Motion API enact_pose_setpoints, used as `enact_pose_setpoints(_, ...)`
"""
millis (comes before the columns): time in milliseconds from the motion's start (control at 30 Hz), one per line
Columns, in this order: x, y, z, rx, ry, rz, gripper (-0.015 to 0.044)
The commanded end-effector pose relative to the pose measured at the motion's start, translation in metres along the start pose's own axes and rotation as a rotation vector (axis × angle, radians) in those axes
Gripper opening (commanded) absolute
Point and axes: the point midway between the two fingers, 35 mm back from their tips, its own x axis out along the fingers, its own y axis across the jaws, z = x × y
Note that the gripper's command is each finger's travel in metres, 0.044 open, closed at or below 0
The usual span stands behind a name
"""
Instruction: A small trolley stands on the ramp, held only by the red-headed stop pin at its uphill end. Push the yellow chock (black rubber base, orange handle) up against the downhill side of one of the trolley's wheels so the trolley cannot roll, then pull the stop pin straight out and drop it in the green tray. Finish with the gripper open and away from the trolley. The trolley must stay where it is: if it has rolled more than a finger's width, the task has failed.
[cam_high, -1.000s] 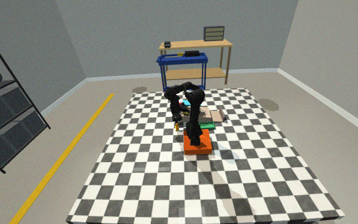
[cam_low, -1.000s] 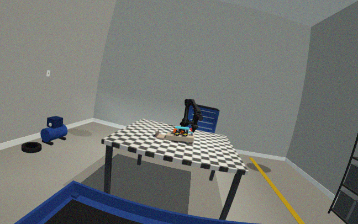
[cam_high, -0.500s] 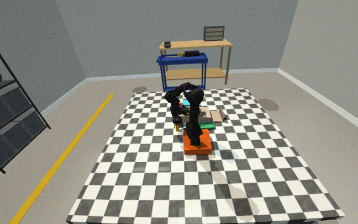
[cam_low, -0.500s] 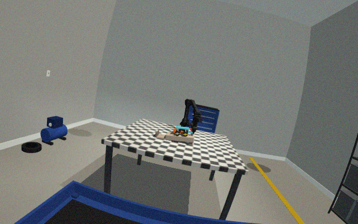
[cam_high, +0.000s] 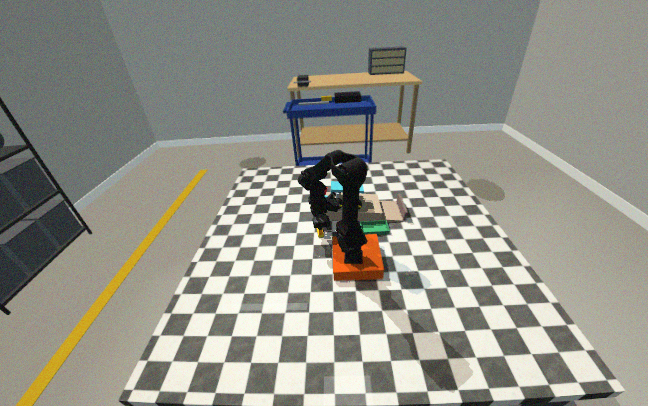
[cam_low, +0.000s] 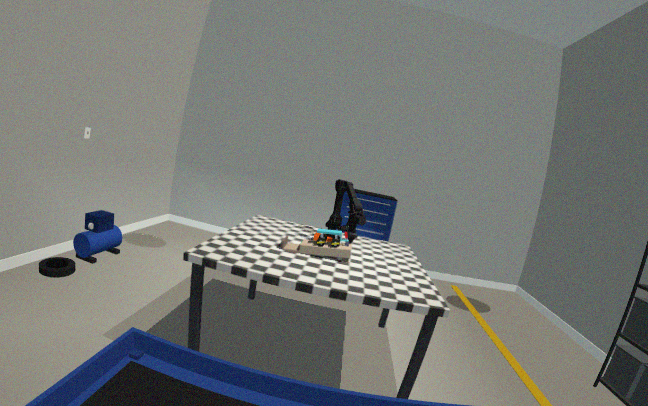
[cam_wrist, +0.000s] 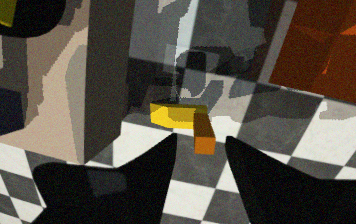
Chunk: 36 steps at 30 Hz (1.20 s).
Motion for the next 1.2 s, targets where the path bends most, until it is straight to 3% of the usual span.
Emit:
enact_pose_setpoints(0, 0.003, -0.002, 0.001, 0.005, -0.008, -0.010, 0.0190)
enact_pose_setpoints(933, 0.029, -0.002, 0.002, 0.005, -0.008, -0.010, 0.0190)
enact_pose_setpoints(1067, 0.026, 0.000, 0.000, 0.000, 0.000, -0.001, 0.0085)
enact_pose_setpoints(1167, 0.026, 0.000, 0.000, 0.000, 0.000, -0.001, 0.0065)
